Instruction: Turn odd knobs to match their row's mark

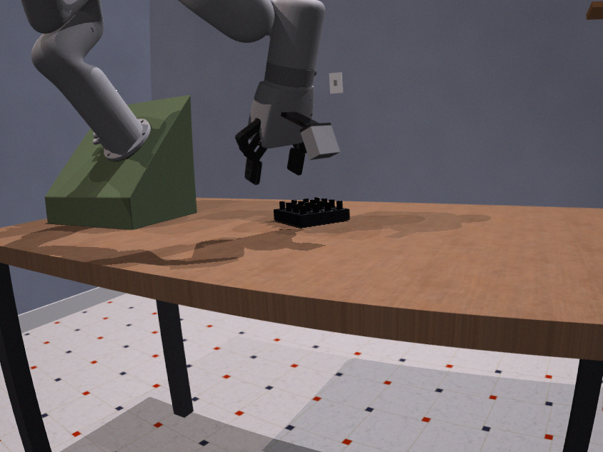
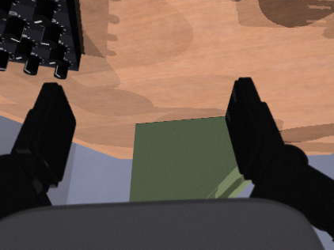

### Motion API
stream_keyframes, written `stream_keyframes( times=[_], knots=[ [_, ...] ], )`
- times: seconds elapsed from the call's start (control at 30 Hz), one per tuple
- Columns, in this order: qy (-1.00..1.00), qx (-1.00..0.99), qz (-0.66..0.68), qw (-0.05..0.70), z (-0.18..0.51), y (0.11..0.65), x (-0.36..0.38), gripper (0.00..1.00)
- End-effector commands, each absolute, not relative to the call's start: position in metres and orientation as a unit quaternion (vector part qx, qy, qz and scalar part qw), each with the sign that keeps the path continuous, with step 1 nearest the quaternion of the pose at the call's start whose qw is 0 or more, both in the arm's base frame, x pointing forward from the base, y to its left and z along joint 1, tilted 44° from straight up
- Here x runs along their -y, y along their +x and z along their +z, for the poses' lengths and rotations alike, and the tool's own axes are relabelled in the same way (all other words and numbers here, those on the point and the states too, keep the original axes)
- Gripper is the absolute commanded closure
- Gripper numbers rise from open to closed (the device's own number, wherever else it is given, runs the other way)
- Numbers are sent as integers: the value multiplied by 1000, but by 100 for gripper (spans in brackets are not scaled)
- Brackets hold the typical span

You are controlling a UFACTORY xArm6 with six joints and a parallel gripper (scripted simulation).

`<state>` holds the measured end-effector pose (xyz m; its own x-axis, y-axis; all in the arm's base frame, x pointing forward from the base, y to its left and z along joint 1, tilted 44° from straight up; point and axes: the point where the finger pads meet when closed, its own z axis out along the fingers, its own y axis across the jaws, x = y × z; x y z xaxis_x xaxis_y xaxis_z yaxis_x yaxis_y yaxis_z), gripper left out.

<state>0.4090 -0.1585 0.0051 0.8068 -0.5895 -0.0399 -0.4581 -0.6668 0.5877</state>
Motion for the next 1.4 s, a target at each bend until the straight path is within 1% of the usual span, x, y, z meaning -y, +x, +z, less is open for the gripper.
stream_keyframes(
  times=[0.0,0.37,0.63,1.37],
  knots=[
    [894,299,-69,326,-11,428,140,0],
    [879,309,32,363,-46,459,92,0],
    [873,312,76,366,-61,469,68,0],
    [872,312,87,366,-65,471,62,0]
  ],
)
